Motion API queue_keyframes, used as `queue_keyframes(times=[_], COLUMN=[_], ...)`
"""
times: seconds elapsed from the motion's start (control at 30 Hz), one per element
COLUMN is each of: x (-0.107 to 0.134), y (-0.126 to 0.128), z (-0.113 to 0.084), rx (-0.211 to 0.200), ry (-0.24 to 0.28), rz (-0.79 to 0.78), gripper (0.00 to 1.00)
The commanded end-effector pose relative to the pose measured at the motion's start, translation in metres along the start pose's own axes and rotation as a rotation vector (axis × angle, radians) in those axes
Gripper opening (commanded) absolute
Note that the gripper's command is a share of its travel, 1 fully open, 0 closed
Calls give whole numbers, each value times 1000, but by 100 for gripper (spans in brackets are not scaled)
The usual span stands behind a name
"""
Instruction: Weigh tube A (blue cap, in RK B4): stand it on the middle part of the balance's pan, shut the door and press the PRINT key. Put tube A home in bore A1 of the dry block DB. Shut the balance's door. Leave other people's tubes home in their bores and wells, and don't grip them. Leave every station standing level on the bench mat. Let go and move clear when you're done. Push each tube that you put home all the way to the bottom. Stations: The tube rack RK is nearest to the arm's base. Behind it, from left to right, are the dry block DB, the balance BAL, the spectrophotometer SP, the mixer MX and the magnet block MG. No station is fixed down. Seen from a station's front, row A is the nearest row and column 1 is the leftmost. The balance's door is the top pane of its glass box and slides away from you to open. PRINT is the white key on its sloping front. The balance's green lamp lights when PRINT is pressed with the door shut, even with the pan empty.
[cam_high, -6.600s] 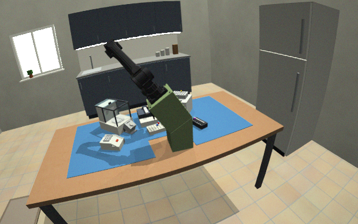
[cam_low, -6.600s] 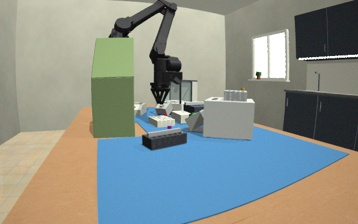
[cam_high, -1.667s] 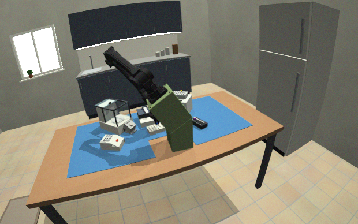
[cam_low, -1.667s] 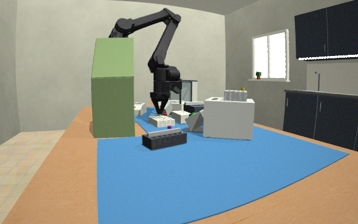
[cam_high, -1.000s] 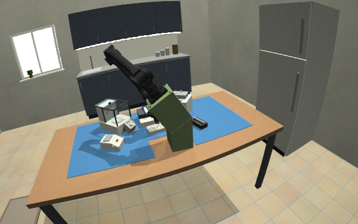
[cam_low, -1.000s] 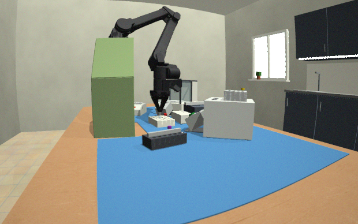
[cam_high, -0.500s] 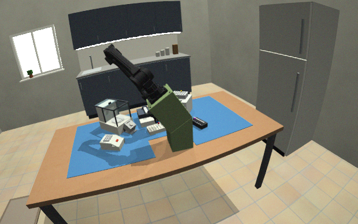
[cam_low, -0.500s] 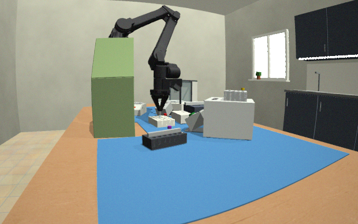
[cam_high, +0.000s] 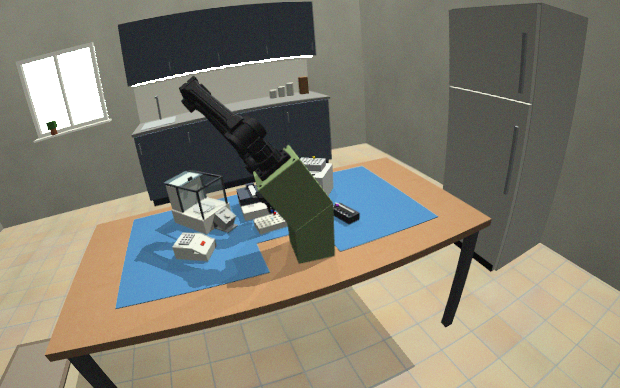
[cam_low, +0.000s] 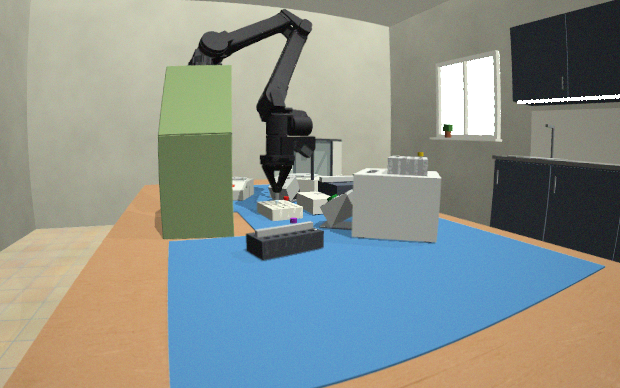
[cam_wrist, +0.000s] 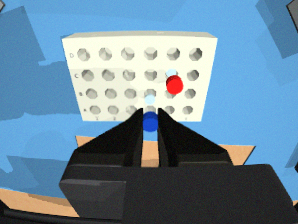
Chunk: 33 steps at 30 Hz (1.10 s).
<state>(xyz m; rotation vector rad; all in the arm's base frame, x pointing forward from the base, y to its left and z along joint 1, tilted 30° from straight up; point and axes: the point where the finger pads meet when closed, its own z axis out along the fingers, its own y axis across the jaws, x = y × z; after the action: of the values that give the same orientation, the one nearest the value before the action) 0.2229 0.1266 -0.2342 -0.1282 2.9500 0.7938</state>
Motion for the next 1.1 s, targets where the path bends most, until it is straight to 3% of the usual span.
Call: queue_keyframes(times=[0.0,0.53,0.57,1.07], x=[7,7,10,10], y=[1,1,-2,-2], z=[-4,-4,-11,-32], rx=[0,0,0,-1], ry=[10,10,13,11], rz=[5,5,12,11], gripper=[9,9,9,9])
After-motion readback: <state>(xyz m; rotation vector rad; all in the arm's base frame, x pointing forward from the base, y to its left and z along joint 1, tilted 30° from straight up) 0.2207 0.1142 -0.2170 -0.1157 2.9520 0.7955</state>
